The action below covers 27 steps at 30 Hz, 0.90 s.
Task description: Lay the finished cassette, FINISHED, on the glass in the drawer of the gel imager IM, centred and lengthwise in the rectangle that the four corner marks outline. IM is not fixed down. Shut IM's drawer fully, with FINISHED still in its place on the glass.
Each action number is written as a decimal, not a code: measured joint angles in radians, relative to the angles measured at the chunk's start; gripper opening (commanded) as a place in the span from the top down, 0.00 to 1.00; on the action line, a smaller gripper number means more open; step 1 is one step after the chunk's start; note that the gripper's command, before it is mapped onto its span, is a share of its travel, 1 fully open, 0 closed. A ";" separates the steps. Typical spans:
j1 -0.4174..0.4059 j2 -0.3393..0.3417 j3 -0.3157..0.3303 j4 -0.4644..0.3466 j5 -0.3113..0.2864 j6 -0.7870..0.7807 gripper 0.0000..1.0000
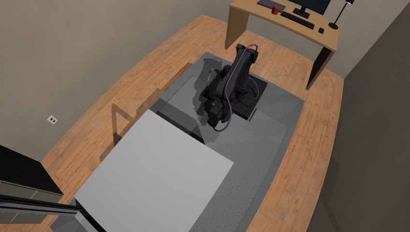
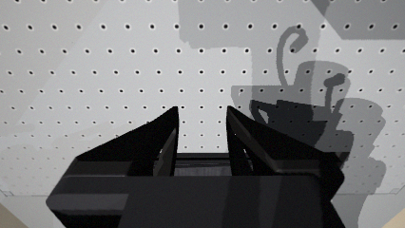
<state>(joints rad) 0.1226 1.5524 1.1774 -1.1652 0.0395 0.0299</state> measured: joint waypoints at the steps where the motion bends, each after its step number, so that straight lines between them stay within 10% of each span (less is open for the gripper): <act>1: 0.000 0.000 0.000 0.000 0.000 0.000 0.65; 5: 0.000 0.000 0.000 0.000 0.000 0.000 0.65; 6: 0.000 0.000 0.000 0.000 0.000 0.000 0.00; 27: 0.000 0.000 0.000 0.000 0.000 0.000 0.00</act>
<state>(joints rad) 0.1226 1.5524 1.1774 -1.1648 0.0395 0.0299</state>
